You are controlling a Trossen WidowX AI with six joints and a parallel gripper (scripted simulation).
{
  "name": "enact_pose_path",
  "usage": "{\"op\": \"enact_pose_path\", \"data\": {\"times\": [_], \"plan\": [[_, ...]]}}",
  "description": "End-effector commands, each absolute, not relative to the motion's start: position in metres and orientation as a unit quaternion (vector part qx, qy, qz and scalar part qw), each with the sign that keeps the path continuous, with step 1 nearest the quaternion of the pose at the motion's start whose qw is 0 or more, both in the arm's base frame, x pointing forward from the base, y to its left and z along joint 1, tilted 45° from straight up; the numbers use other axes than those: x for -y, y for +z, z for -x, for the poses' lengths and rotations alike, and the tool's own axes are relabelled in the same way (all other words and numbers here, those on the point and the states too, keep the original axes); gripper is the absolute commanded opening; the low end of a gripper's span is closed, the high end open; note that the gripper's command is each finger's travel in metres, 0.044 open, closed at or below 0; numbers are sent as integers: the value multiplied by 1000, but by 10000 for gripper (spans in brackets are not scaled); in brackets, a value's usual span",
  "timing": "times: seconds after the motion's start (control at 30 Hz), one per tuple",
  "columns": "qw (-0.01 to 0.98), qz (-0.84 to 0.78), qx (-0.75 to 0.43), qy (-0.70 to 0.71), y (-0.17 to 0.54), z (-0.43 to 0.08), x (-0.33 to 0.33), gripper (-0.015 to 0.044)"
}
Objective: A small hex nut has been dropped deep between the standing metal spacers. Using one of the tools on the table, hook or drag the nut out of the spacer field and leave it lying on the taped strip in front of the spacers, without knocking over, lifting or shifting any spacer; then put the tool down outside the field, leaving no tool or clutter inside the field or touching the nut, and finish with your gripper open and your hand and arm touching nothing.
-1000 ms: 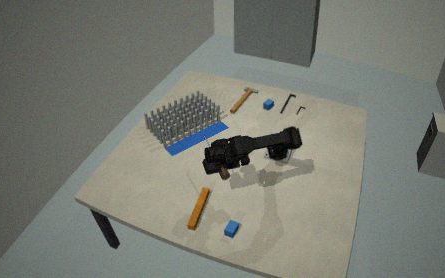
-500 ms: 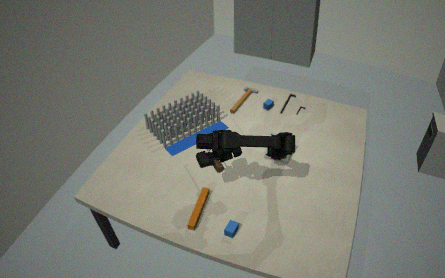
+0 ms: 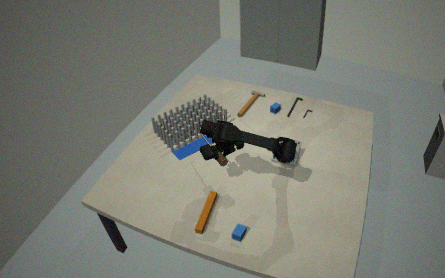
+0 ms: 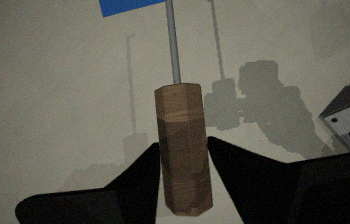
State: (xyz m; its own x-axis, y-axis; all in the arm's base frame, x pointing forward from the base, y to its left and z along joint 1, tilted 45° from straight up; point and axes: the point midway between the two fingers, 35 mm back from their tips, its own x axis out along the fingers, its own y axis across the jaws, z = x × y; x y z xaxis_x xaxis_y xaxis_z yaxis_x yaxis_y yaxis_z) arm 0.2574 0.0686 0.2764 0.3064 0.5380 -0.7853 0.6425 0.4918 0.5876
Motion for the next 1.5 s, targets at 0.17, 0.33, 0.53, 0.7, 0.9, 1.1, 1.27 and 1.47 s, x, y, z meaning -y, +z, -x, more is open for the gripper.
{"op": "enact_pose_path", "data": {"times": [0.17, 0.33, 0.53, 0.7, 0.9, 1.1, 1.27, 1.47], "plan": [[632, -512, -582, -9, 261, -276, -40, 0], [634, -520, -572, 11, 253, -284, -21, 0], [639, -532, -554, 34, 243, -291, 4, 0], [646, -543, -534, 53, 236, -296, 26, 0], [653, -550, -517, 66, 231, -297, 42, 0], [654, -547, -519, 64, 220, -302, 33, 0], [654, -544, -522, 61, 203, -307, 19, 0], [656, -541, -523, 60, 184, -311, 2, 0]]}}
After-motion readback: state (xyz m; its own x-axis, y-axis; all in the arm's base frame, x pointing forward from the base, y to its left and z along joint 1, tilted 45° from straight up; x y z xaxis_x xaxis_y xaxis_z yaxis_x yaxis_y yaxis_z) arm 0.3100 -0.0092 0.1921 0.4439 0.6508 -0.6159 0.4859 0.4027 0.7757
